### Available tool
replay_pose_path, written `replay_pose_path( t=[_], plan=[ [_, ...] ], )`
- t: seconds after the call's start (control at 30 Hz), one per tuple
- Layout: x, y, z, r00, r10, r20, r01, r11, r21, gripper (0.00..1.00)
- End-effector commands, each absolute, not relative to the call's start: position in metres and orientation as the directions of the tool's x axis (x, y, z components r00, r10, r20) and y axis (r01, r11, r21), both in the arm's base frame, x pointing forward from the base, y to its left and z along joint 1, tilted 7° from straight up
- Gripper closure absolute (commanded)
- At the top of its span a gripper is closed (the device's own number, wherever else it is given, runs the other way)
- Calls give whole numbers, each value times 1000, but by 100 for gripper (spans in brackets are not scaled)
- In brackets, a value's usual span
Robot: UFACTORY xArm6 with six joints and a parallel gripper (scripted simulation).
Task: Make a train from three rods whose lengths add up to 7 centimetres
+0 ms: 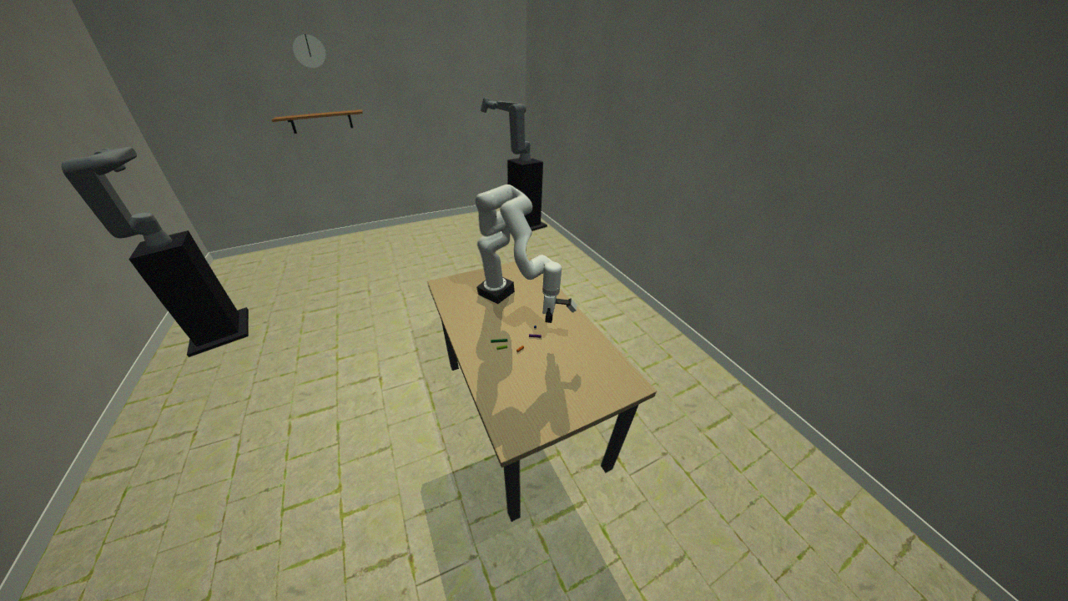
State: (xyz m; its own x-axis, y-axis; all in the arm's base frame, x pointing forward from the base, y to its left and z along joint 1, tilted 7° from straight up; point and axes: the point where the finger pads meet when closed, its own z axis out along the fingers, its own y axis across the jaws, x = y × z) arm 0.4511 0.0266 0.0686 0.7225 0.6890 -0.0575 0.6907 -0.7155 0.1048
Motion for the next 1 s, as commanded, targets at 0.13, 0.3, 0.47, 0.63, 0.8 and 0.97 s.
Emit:
replay_pose_path(
  t=[0.13,0.3,0.47,0.63,0.8,0.97],
  plan=[
    [440,-7,74,516,853,-78,856,-510,88,96],
    [433,-23,76,403,911,-88,915,-397,77,96],
    [426,-37,77,289,953,-97,957,-283,66,96],
    [418,-52,79,160,982,-105,987,-155,52,96],
    [413,-61,79,81,991,-109,996,-77,44,96],
    [401,-79,81,-85,990,-115,996,89,26,96]
  ],
)
